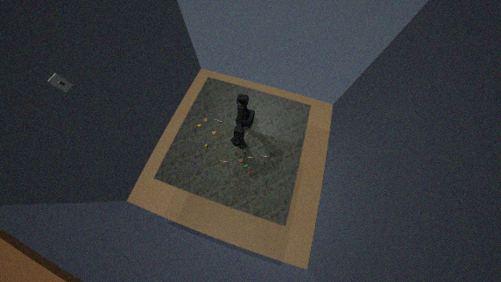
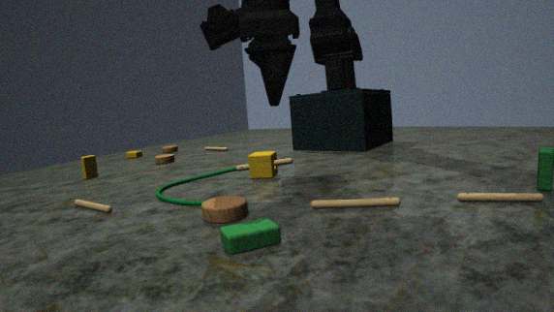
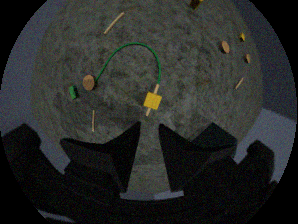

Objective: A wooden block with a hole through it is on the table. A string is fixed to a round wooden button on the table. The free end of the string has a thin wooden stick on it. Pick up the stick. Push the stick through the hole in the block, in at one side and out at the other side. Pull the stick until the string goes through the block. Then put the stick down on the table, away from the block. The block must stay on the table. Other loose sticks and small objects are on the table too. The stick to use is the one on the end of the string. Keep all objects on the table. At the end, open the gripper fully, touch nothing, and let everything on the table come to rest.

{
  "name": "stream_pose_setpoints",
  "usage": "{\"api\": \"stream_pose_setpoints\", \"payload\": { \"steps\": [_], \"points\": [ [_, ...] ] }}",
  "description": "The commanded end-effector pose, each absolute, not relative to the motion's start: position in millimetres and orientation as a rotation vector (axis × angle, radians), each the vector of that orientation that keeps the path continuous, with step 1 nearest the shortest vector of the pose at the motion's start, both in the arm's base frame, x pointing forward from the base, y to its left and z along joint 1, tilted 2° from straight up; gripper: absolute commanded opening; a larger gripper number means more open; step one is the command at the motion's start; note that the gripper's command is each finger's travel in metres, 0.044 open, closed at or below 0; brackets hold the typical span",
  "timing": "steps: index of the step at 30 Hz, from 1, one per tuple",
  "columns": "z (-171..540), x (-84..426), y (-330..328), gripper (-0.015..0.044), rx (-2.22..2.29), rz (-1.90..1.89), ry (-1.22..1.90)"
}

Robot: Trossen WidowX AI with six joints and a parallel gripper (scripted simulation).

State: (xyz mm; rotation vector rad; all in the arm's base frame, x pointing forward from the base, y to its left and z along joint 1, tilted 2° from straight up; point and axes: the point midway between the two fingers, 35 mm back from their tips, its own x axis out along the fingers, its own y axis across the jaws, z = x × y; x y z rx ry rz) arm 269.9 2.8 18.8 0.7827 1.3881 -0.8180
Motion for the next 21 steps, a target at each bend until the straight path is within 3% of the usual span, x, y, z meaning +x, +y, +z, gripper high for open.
{"api": "stream_pose_setpoints", "payload": {
  "steps": [1, 21],
  "points": [
    [19.1, 266.3, 9.1, 0.0123, 0.98, -1.0, 1.311],
    [5.2, 268.3, 8.9, 0.0123, 0.98, -1.0, 1.311]
  ]
}}
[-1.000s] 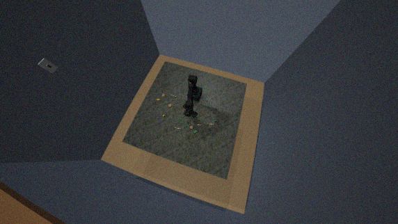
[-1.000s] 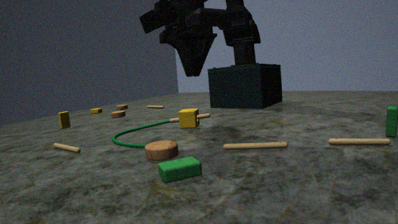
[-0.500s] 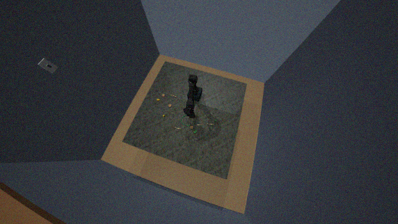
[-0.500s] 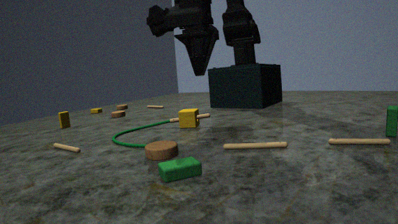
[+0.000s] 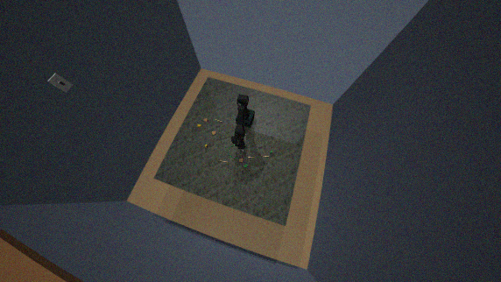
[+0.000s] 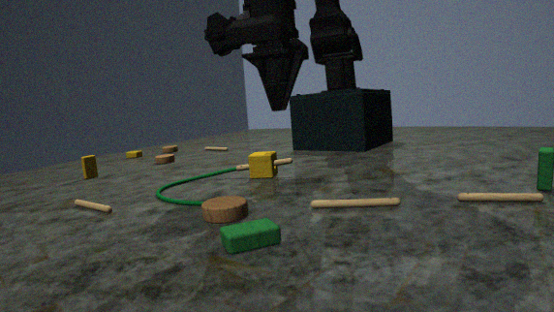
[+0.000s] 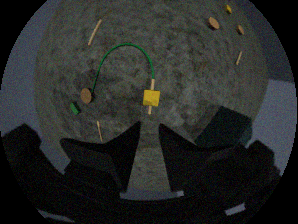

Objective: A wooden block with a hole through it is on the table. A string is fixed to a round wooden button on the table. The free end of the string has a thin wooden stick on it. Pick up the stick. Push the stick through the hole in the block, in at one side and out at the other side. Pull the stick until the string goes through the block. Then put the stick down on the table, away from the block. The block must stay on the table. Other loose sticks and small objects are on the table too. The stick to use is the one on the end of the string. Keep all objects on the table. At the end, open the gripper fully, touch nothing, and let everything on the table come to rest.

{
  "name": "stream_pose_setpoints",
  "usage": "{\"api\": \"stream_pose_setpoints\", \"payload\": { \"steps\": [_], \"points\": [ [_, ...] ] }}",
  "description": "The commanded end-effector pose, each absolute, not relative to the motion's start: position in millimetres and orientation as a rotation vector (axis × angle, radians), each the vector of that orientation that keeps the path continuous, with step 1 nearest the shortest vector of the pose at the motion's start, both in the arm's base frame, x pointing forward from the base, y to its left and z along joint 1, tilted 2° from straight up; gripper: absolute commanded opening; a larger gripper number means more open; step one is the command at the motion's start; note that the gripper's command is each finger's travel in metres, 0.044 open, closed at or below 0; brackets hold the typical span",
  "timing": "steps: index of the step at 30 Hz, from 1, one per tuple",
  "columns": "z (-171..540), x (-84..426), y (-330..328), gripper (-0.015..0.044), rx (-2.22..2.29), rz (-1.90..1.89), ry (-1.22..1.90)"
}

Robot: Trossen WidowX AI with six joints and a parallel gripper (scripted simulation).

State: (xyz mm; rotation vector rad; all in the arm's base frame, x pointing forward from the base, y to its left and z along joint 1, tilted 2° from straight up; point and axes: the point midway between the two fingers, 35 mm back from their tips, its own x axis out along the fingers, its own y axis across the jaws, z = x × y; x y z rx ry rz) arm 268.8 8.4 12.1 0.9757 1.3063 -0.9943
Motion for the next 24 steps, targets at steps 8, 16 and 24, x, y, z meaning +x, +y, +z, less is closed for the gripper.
{"api": "stream_pose_setpoints", "payload": {
  "steps": [8, 16, 24],
  "points": [
    [-8.1, 269.4, 8.6, 0.0123, 0.98, -1.0, 1.311],
    [-21.3, 269.7, 8.3, 0.0123, 0.98, -1.0, 1.311],
    [-34.7, 269.3, 8.0, 0.0123, 0.98, -1.0, 1.311]
  ]
}}
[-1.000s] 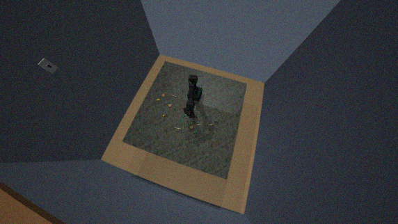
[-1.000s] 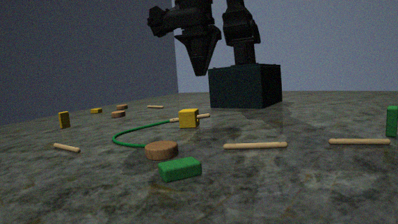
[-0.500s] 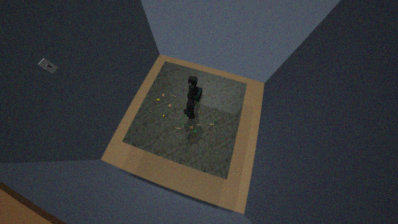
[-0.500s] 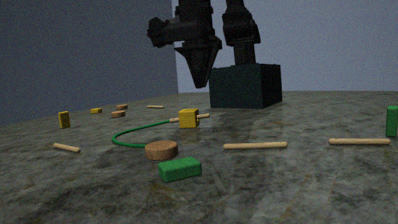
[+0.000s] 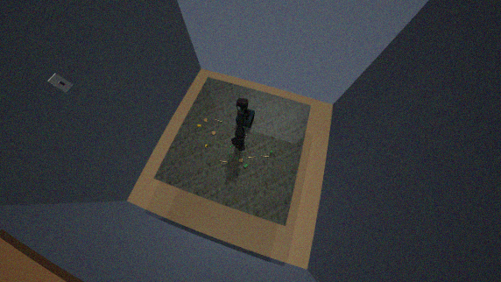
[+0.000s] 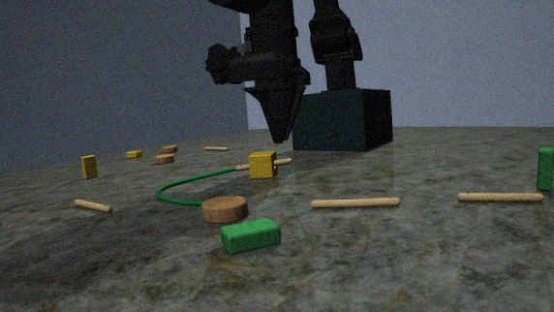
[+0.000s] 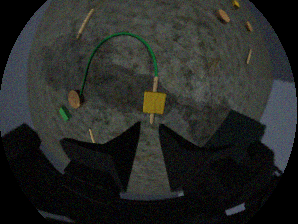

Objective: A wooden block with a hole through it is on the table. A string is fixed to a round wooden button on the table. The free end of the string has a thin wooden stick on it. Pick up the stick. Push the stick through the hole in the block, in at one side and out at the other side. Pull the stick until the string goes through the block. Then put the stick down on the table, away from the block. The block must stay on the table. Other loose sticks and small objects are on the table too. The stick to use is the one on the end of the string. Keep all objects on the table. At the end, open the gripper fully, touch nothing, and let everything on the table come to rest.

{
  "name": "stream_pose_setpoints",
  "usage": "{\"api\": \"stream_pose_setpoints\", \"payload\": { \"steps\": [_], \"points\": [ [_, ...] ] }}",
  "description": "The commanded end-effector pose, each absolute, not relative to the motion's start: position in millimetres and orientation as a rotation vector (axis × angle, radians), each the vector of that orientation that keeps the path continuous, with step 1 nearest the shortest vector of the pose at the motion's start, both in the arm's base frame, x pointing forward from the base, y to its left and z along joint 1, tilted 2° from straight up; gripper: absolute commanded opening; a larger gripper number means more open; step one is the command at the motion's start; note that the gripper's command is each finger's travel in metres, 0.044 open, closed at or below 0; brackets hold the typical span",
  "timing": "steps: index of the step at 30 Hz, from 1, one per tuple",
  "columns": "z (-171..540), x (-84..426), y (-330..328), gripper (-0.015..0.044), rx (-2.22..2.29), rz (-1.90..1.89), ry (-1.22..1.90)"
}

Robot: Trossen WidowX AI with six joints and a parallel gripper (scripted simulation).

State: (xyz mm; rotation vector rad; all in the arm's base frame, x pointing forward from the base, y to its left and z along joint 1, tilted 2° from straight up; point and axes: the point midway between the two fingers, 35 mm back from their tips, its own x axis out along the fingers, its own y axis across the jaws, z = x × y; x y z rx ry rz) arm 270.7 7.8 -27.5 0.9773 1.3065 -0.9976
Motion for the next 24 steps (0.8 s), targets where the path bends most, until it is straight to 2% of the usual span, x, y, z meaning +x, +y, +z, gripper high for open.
{"api": "stream_pose_setpoints", "payload": {
  "steps": [1, 23, 24],
  "points": [
    [-36.3, 269.2, 8.0, 0.0123, 0.98, -1.001, 1.311],
    [-61.5, 266.2, 7.2, 0.0123, 0.979, -1.001, 1.312],
    [-59.7, 266.5, 6.9, 0.0096, 0.977, -1.003, 1.309]
  ]
}}
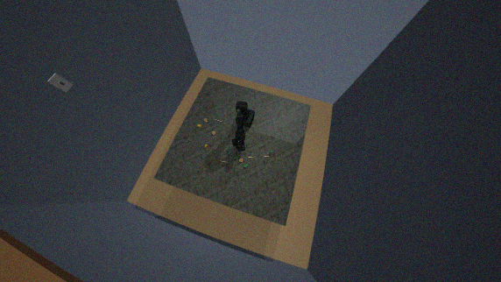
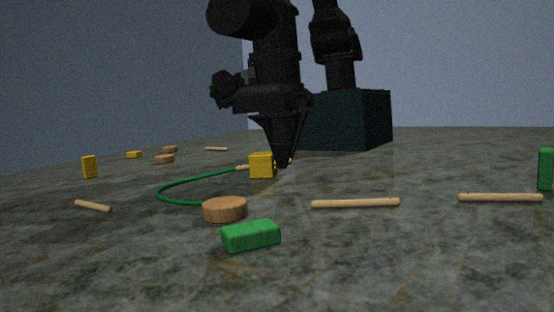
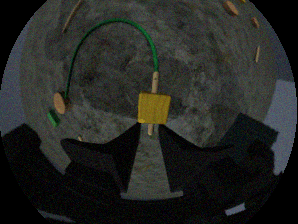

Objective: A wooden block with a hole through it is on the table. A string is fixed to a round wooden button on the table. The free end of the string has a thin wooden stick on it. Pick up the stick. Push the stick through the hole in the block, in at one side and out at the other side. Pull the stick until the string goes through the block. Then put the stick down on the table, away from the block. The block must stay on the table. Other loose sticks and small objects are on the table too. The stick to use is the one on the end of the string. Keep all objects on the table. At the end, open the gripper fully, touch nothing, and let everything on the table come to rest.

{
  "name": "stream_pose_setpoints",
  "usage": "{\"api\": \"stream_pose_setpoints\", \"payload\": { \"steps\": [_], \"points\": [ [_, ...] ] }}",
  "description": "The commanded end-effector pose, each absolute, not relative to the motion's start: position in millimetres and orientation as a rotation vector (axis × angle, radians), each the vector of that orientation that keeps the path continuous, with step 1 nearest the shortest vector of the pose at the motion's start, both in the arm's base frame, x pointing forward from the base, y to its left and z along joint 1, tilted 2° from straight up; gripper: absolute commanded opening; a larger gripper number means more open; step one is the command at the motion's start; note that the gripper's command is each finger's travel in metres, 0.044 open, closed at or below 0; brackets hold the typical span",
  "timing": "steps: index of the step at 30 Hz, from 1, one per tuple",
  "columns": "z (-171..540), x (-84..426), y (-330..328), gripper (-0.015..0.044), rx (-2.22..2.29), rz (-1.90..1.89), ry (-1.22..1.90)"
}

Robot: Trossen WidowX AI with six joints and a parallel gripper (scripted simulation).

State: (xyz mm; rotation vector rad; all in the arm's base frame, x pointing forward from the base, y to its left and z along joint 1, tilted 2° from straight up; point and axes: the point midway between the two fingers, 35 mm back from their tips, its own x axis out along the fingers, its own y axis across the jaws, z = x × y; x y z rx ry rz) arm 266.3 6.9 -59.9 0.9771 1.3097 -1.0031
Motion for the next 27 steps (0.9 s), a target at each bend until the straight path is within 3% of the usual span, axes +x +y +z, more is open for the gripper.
{"api": "stream_pose_setpoints", "payload": {
  "steps": [1, 4, 27],
  "points": [
    [-59.7, 266.5, 6.9, 0.007, 0.977, -1.003, 1.309],
    [-59.7, 266.5, 6.9, 0.0, 0.977, -1.003, 1.309],
    [-63.1, 264.5, 11.7, 0.0, 0.895, -1.021, 1.238]
  ]
}}
